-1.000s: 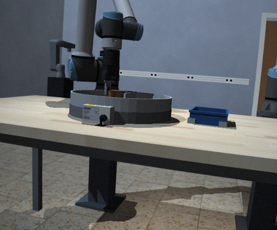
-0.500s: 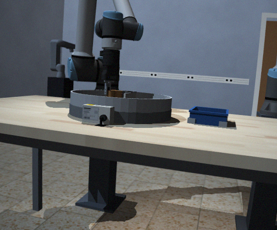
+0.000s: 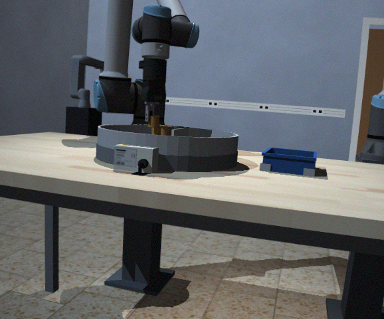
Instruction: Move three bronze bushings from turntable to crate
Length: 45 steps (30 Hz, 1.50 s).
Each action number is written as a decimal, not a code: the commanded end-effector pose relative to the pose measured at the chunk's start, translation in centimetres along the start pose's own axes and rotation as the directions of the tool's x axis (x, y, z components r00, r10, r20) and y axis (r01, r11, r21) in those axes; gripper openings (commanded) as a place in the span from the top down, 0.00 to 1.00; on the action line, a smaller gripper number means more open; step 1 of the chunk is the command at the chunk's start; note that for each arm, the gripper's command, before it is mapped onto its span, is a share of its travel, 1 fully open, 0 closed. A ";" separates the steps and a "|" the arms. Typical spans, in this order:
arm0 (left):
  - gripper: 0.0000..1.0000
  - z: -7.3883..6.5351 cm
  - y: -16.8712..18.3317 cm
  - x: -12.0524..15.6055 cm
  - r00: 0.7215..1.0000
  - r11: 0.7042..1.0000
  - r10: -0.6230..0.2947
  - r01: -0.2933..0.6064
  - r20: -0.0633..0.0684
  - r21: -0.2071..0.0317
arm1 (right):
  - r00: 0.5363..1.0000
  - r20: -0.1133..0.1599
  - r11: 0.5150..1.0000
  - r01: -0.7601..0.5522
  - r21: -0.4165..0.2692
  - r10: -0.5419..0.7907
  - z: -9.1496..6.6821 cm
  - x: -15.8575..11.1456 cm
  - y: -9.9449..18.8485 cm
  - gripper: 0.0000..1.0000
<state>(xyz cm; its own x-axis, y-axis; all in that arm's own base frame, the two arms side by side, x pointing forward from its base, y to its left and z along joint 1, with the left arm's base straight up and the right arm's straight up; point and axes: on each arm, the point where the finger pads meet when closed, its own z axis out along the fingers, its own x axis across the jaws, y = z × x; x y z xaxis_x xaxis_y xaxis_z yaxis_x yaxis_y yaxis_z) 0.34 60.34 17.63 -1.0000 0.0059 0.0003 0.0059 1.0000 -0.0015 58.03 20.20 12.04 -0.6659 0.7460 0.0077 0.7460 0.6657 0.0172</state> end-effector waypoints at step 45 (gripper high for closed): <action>0.00 -0.1 0.1 0.0 1.000 1.000 0.000 0.000 0.000 -0.002 | 1.000 0.000 1.000 0.000 -0.001 0.000 -3.7 0.0 0.1 1.00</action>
<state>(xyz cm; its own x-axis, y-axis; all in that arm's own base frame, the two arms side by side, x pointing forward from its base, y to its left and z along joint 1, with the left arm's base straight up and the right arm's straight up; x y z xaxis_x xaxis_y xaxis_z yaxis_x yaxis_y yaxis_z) 0.34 60.34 17.63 -1.0000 0.0059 0.0003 0.0059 1.0000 -0.0015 58.01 20.21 15.68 -0.6658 0.7460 0.0079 0.7461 0.6657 0.0166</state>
